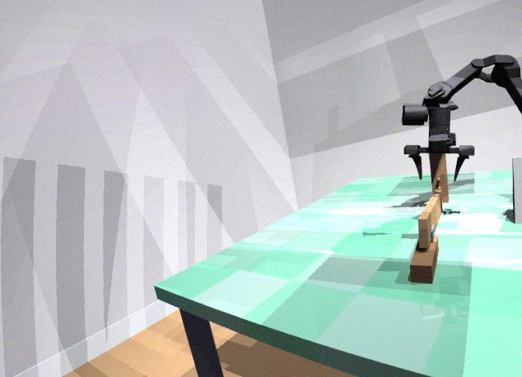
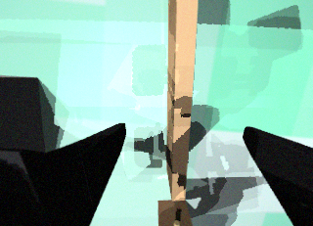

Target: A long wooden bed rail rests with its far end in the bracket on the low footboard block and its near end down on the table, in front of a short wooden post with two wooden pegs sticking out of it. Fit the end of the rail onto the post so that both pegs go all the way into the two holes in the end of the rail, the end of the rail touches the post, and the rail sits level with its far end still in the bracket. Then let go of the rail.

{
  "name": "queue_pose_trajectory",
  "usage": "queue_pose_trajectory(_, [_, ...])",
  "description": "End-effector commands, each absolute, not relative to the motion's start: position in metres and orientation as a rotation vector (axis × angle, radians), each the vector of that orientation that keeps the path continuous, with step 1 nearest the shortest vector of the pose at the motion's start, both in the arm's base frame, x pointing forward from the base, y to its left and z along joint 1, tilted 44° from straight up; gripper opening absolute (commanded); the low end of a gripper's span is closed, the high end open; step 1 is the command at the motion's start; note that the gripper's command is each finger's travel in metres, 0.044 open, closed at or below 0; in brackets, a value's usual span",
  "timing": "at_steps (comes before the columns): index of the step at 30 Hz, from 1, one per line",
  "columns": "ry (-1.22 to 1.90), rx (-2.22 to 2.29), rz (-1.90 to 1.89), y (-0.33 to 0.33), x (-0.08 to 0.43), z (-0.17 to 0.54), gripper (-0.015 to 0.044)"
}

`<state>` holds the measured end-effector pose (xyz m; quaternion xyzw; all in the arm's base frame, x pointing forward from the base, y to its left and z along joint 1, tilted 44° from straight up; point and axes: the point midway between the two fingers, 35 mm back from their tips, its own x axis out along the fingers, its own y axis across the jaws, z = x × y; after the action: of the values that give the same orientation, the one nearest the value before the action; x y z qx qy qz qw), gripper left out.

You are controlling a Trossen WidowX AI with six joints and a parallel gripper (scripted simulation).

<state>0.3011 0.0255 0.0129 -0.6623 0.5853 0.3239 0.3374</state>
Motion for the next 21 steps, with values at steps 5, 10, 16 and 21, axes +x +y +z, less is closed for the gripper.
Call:
queue_pose_trajectory(5, [1.739,-1.764,0.799,-0.020,0.315,0.017,0.0440])
queue_pose_trajectory(10, [1.739,-1.764,0.800,-0.022,0.315,0.015,0.0440])
queue_pose_trajectory(16, [1.738,-1.764,0.800,-0.029,0.316,0.008,0.0440])
queue_pose_trajectory(21, [1.738,-1.764,0.800,-0.034,0.316,0.002,0.0440])
